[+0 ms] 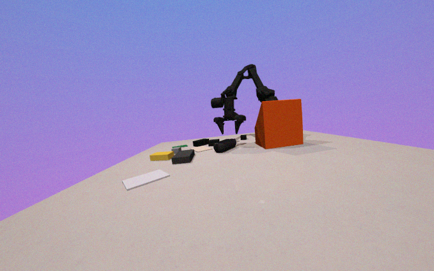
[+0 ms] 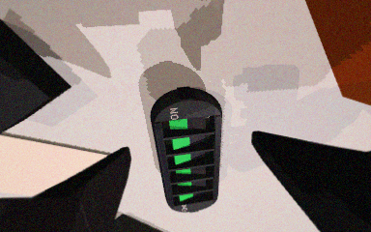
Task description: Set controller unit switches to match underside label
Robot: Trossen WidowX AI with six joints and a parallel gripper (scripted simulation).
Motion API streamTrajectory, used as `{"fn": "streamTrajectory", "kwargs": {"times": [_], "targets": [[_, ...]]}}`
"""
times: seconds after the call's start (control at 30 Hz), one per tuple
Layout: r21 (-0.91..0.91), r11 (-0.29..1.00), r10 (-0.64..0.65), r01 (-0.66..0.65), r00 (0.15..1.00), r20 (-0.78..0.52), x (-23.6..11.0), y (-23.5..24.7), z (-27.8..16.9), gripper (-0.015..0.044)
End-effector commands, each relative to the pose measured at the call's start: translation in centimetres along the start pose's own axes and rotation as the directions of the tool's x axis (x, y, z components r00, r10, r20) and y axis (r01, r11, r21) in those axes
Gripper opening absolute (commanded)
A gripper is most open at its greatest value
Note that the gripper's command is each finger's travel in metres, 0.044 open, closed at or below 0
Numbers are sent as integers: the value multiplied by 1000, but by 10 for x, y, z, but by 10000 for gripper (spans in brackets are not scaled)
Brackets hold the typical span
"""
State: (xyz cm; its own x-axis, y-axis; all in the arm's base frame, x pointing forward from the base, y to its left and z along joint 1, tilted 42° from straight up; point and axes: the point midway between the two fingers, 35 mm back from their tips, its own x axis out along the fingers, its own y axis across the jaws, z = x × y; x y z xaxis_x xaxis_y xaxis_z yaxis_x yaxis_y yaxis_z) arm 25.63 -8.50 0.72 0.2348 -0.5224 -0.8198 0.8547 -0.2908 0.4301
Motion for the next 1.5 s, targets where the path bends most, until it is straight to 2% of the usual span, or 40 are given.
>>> {"fn": "streamTrajectory", "kwargs": {"times": [0.0,0.9,1.0,1.17,1.47], "targets": [[-4,1000,-1,1,1000,-4,5,0,0,440],[-5,1000,0,0,1000,-2,45,-2,9,440],[-5,1000,0,0,1000,-2,45,-2,9,361],[-5,1000,0,0,1000,-2,45,-2,9,328],[-5,1000,0,0,1000,-2,45,-2,9,326]]}}
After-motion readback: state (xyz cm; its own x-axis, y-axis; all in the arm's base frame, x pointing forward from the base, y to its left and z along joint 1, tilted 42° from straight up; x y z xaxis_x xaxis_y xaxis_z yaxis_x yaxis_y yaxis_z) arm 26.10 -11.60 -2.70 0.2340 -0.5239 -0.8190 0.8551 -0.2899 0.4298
